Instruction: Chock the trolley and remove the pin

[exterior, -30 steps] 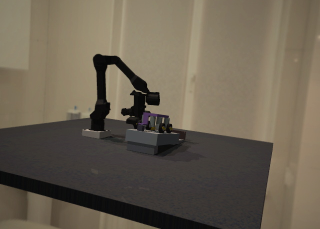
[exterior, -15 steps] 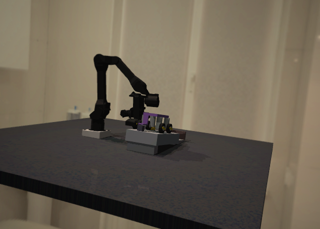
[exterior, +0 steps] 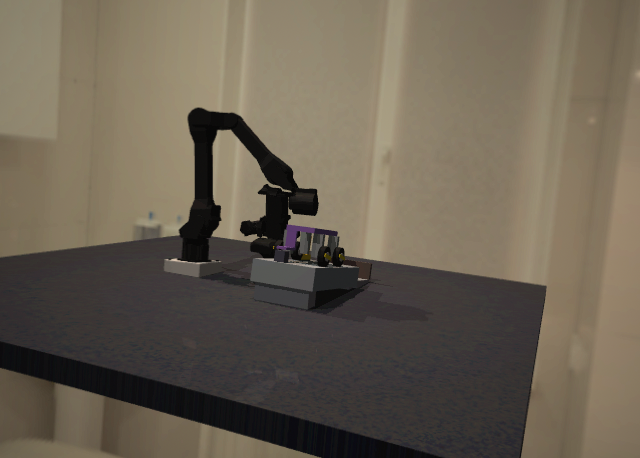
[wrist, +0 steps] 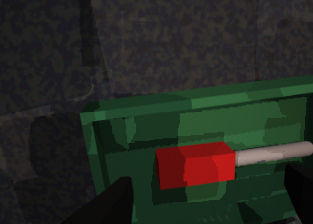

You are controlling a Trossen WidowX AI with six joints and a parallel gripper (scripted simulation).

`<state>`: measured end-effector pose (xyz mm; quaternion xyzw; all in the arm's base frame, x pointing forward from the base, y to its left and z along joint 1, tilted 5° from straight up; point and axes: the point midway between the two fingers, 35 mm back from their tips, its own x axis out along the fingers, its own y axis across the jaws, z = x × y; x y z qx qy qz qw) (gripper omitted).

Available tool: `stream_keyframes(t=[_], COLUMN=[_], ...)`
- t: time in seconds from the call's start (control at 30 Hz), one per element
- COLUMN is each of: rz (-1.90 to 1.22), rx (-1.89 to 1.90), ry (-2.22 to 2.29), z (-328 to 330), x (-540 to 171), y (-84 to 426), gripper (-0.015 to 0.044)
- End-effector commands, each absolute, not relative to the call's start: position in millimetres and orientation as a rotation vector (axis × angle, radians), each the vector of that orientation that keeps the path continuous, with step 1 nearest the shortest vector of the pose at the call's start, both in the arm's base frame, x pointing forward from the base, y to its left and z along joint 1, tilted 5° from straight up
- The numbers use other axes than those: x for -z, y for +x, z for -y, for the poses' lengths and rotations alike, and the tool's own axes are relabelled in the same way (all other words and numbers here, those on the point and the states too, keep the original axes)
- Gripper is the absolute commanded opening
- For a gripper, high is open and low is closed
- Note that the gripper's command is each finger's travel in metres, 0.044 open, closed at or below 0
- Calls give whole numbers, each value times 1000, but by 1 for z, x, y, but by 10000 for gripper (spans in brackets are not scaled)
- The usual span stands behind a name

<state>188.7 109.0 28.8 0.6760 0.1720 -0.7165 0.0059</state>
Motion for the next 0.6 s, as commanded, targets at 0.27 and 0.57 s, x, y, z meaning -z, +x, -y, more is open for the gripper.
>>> stream_keyframes(t=[0.27, 0.57], rz=[-549, -549], rx=[2240, 2240], ry=[2116, 2116], z=[-106, -105], x=[-55, -78], y=[188, 190], gripper=[340, 440])
